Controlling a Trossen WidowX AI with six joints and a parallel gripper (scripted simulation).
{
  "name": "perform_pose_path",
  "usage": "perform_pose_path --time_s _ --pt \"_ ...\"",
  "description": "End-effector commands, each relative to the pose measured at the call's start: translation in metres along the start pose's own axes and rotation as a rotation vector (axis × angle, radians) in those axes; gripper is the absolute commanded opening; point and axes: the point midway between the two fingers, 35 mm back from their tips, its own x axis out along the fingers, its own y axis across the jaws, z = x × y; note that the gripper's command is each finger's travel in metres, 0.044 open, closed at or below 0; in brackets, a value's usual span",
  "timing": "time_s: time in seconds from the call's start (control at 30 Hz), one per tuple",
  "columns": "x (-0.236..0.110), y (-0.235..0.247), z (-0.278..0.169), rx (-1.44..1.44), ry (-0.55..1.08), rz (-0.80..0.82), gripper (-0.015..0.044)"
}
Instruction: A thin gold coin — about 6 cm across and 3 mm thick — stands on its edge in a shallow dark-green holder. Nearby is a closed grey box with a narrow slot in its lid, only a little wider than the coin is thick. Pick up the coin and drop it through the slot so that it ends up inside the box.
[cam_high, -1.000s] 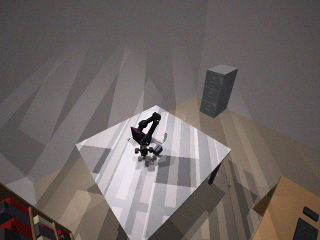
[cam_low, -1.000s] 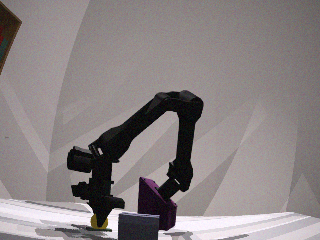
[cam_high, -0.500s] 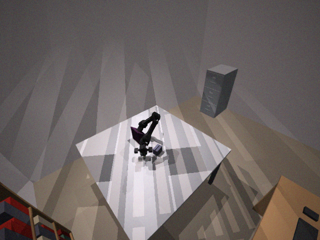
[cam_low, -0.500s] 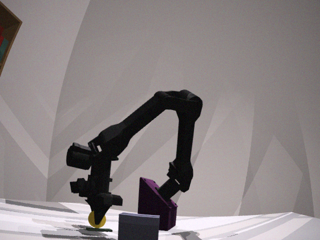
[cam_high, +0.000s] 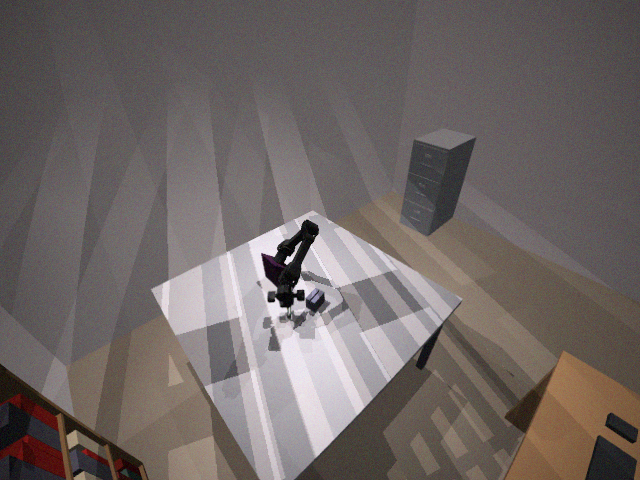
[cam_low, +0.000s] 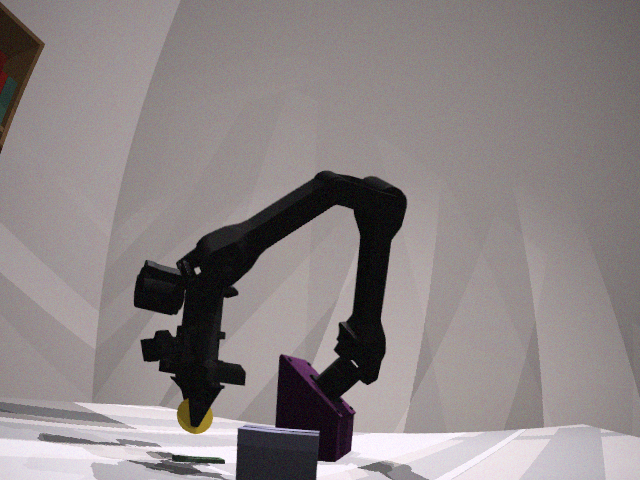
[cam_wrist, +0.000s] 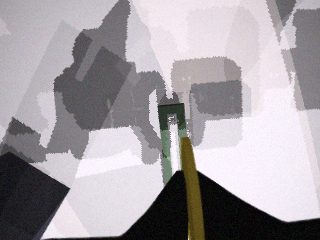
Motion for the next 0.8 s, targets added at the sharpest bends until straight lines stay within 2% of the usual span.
perform_pose_path --time_s 0.0,0.6,0.77 --pt "-0.012 0.002 0.001 -0.009 -0.004 -0.004 0.0" --pt "-0.051 0.004 -0.006 0.004 0.017 0.002 0.0" --pt "-0.051 0.004 -0.007 0.152 0.017 0.001 0.0"
